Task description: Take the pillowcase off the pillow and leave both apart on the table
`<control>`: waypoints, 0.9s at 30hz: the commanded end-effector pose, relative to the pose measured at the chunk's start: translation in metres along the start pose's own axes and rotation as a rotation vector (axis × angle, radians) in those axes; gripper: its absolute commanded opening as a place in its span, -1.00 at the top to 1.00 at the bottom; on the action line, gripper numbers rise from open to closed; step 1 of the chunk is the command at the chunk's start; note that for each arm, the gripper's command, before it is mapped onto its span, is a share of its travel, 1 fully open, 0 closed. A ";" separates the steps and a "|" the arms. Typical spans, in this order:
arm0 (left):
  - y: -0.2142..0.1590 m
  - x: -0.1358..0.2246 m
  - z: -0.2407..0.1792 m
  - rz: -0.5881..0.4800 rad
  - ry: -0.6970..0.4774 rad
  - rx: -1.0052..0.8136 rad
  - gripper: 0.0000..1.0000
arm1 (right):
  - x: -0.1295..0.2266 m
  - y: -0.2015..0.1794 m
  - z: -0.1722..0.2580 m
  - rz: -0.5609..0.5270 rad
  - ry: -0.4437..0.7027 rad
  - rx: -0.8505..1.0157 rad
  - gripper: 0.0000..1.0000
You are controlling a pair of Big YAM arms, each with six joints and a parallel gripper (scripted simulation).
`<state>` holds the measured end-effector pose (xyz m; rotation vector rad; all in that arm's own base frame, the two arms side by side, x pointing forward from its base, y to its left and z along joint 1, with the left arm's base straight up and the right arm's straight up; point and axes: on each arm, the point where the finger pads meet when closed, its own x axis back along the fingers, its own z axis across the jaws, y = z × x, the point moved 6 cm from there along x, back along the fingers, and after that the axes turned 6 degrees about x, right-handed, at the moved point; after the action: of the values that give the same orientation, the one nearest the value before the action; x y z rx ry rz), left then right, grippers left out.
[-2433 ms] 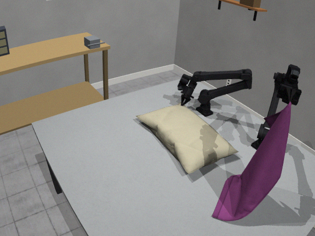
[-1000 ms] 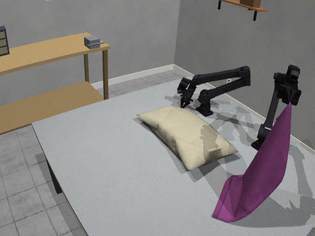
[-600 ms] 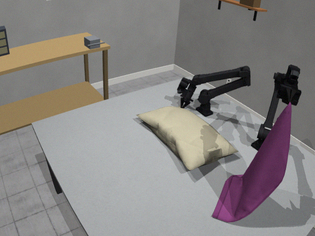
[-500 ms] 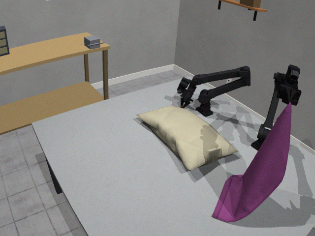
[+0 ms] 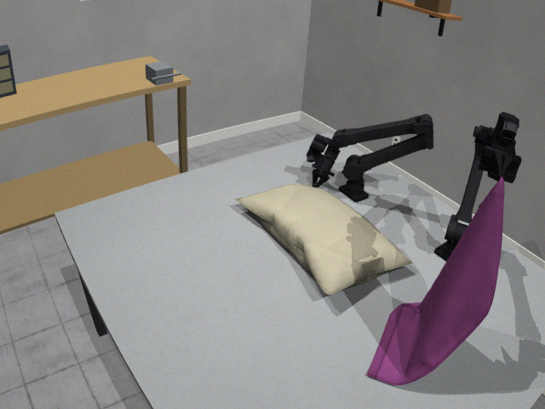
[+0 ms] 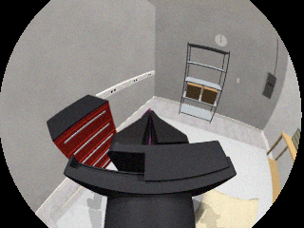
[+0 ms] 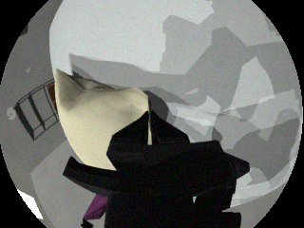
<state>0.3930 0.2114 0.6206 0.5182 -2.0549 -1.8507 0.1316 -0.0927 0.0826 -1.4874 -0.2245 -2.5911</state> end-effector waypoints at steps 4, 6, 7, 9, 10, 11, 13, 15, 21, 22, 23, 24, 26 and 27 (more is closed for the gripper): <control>0.020 0.011 -0.003 -0.051 -0.008 0.005 0.96 | -0.001 0.005 0.003 -0.014 0.003 0.013 0.91; 0.020 0.011 -0.003 -0.051 -0.008 0.005 0.96 | -0.001 0.005 0.003 -0.014 0.003 0.013 0.90; 0.020 0.011 -0.003 -0.051 -0.008 0.005 0.96 | -0.001 0.005 0.003 -0.014 0.003 0.013 0.90; 0.020 0.011 -0.003 -0.051 -0.008 0.005 0.96 | -0.001 0.005 0.003 -0.014 0.003 0.013 0.90; 0.020 0.011 -0.003 -0.051 -0.008 0.005 0.96 | -0.001 0.005 0.003 -0.014 0.003 0.013 0.90; 0.020 0.011 -0.003 -0.051 -0.008 0.005 0.96 | -0.001 0.005 0.003 -0.014 0.003 0.013 0.90; 0.020 0.011 -0.003 -0.051 -0.008 0.005 0.96 | -0.001 0.005 0.003 -0.014 0.003 0.013 0.90; 0.020 0.011 -0.003 -0.051 -0.008 0.005 0.96 | -0.001 0.005 0.003 -0.014 0.003 0.013 0.89; 0.020 0.011 -0.003 -0.051 -0.008 0.005 0.96 | -0.001 0.005 0.003 -0.013 0.003 0.013 -0.19; 0.020 0.011 -0.003 -0.051 -0.008 0.005 0.96 | 0.001 0.007 0.005 -0.018 0.006 0.016 -0.19; 0.020 0.011 -0.003 -0.051 -0.008 0.005 0.96 | 0.001 0.007 0.005 -0.019 0.007 0.016 -0.19; 0.020 0.011 -0.003 -0.051 -0.008 0.005 0.96 | 0.001 0.007 0.005 -0.019 0.007 0.016 -0.19; 0.020 0.011 -0.003 -0.051 -0.008 0.005 0.96 | 0.001 0.007 0.005 -0.019 0.007 0.016 -0.19; 0.020 0.011 -0.003 -0.051 -0.008 0.005 0.96 | 0.001 0.007 0.005 -0.019 0.007 0.016 -0.19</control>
<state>0.3930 0.2114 0.6206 0.5182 -2.0549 -1.8507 0.1314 -0.0931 0.0819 -1.4931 -0.2265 -2.5901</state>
